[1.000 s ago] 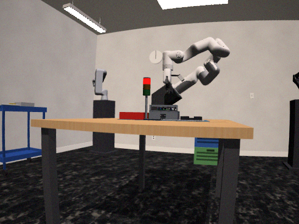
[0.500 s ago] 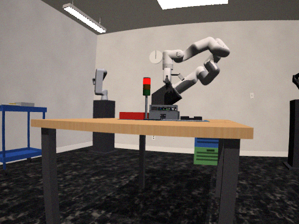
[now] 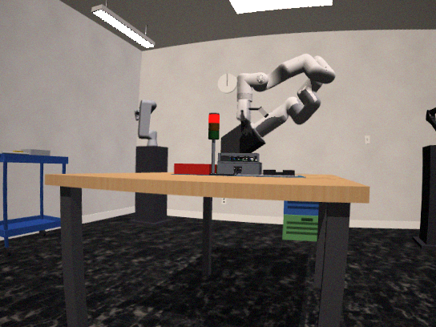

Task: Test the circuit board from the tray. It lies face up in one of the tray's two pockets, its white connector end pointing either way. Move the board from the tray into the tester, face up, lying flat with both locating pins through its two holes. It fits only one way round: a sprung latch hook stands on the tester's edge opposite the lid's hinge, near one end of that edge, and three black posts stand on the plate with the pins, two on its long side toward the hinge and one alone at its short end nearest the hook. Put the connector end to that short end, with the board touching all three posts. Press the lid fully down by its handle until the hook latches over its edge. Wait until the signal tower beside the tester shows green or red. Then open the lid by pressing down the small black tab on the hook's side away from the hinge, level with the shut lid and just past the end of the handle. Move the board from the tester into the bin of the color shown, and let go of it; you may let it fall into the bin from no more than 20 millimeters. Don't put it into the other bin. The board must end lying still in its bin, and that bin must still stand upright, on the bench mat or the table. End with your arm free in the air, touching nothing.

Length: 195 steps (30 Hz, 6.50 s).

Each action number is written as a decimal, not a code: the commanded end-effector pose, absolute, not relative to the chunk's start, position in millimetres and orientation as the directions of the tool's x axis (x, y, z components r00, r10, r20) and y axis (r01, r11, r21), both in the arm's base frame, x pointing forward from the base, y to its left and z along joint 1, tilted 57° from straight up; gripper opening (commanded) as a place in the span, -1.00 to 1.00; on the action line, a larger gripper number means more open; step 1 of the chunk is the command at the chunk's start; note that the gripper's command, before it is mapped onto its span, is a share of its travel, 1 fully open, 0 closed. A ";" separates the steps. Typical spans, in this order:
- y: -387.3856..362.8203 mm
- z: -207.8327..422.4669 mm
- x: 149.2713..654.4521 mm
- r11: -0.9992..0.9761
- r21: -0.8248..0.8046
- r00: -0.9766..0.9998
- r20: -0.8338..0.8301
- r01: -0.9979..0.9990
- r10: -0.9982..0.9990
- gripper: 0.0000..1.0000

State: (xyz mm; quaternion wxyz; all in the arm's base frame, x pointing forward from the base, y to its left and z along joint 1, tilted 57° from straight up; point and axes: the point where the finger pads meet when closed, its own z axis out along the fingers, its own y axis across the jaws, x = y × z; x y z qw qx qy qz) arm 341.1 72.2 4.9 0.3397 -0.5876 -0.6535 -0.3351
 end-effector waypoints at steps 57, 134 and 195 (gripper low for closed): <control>71.3 5.2 342.1 -0.527 -0.825 0.977 0.147 0.206 0.153 -1.00; 91.9 37.4 334.2 -0.527 -0.825 0.977 0.147 0.206 0.153 -1.00; 174.4 12.9 325.5 -0.527 -0.825 0.977 0.147 0.206 0.153 -1.00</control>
